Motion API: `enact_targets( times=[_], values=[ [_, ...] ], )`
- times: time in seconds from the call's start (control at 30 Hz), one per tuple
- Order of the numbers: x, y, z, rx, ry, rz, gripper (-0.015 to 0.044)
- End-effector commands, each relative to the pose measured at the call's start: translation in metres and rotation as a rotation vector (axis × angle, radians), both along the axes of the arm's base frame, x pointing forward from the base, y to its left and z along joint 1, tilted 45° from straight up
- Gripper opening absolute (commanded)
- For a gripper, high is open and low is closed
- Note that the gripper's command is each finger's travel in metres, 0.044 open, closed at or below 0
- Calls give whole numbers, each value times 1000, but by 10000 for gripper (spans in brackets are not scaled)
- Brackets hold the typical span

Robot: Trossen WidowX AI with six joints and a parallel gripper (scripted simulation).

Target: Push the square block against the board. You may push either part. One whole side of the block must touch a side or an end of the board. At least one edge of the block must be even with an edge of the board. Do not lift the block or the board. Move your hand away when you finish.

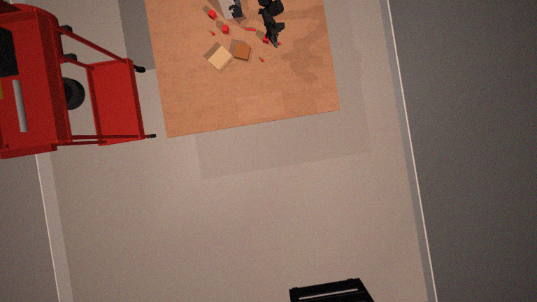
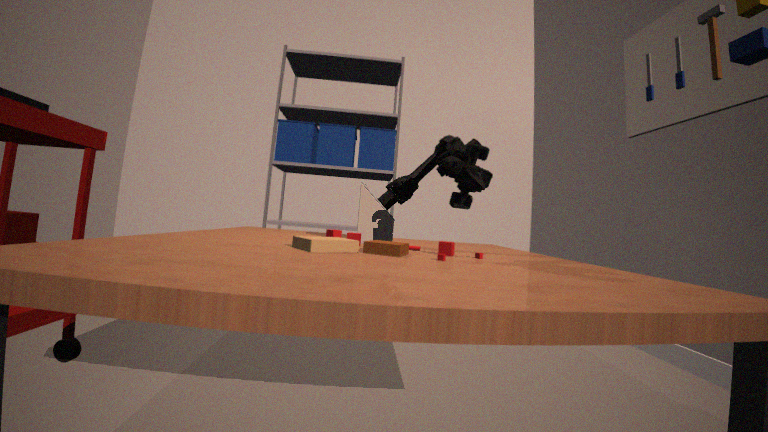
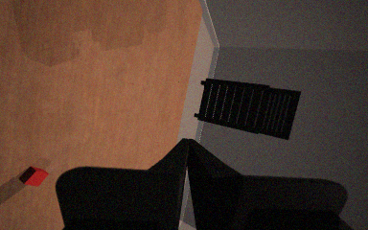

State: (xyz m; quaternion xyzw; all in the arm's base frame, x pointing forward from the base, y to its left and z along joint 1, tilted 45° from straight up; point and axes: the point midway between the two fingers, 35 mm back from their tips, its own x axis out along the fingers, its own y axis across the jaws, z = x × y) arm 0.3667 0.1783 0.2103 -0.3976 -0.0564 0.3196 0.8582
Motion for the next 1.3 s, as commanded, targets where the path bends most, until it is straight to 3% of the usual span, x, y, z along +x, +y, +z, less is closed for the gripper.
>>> enact_targets(
  times=[0.0, 1.27],
  values=[
    [10, -2, -20, 5, 102, -5, 0],
    [50, -51, -174, 279, 1149, -252, 0]
  ],
)
